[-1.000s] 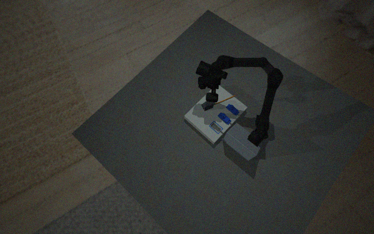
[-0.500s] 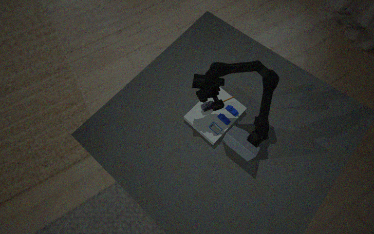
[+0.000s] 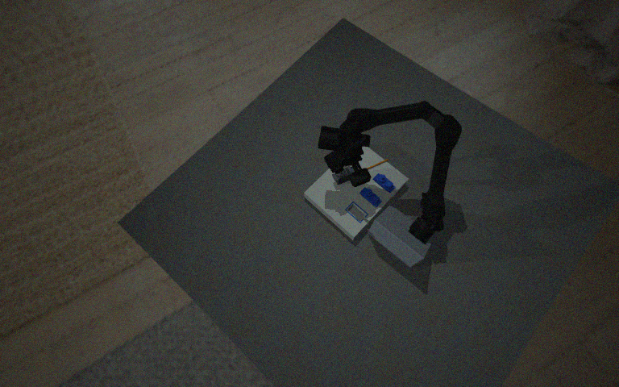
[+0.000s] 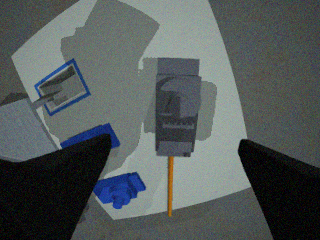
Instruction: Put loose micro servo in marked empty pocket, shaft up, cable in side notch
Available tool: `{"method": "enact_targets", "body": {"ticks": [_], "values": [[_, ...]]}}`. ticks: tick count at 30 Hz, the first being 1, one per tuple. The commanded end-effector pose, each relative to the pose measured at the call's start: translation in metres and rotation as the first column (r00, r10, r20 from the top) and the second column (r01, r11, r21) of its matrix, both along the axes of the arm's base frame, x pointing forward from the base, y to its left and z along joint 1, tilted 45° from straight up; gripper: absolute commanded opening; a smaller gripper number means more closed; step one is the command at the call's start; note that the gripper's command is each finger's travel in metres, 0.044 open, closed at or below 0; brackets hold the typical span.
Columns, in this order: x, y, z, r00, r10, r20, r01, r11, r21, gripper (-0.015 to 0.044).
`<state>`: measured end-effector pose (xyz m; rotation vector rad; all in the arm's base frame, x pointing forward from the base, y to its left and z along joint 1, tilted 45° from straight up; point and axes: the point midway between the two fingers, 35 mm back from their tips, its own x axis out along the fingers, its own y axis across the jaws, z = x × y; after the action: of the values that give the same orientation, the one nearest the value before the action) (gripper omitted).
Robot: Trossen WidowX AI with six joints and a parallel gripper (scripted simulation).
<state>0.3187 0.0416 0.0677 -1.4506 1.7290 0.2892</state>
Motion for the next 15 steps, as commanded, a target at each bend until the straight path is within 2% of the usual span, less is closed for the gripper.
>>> {"method": "enact_targets", "body": {"ticks": [1, 13, 15], "values": [[0.0, -0.003, -0.003, 1.0, 0.004, -0.002, -0.004, 1.0, -0.003, 0.044], [0.0, -0.015, -0.015, 1.0, 0.004, -0.001, -0.004, 1.0, -0.004, 0.044], [0.0, -0.015, -0.015, 1.0, 0.004, -0.001, -0.004, 1.0, -0.004, 0.0387]]}}
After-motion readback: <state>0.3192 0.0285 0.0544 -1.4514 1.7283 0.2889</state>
